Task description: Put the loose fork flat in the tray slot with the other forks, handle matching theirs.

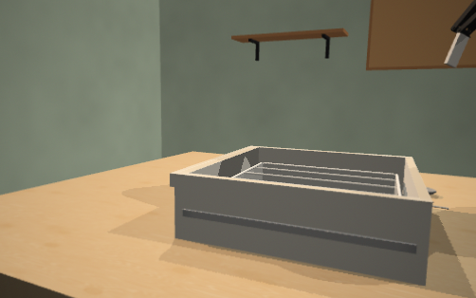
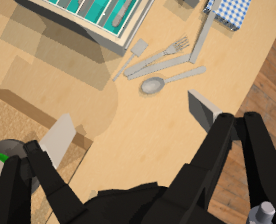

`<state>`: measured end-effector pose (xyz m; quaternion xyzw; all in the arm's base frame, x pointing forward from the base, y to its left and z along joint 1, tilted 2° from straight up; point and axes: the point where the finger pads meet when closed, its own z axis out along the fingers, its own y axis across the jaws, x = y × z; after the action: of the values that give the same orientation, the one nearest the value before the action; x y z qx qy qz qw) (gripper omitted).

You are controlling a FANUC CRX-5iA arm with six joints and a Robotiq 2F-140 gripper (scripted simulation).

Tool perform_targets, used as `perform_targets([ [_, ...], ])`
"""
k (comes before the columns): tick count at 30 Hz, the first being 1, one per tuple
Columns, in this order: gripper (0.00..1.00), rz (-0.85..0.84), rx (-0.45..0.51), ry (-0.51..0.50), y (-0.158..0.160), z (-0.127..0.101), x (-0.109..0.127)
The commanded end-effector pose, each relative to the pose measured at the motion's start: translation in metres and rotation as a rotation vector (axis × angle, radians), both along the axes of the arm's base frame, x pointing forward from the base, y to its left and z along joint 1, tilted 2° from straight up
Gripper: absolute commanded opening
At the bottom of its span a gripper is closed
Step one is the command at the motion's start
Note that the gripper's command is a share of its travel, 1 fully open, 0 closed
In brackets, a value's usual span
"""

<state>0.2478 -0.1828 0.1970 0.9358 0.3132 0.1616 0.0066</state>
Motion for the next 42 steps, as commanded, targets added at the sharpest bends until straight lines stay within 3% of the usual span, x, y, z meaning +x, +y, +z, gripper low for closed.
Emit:
perform_targets([
  [1, 1.0, 0.0, 0.0, 0.0, 0.0, 0.0, 0.0],
  [20, 1.0, -0.013, 0.004, 0.005, -0.001, 0.0, 0.002],
  [42, 1.0, -0.604, 0.095, 0.211, -0.02, -0.041, 0.079],
])
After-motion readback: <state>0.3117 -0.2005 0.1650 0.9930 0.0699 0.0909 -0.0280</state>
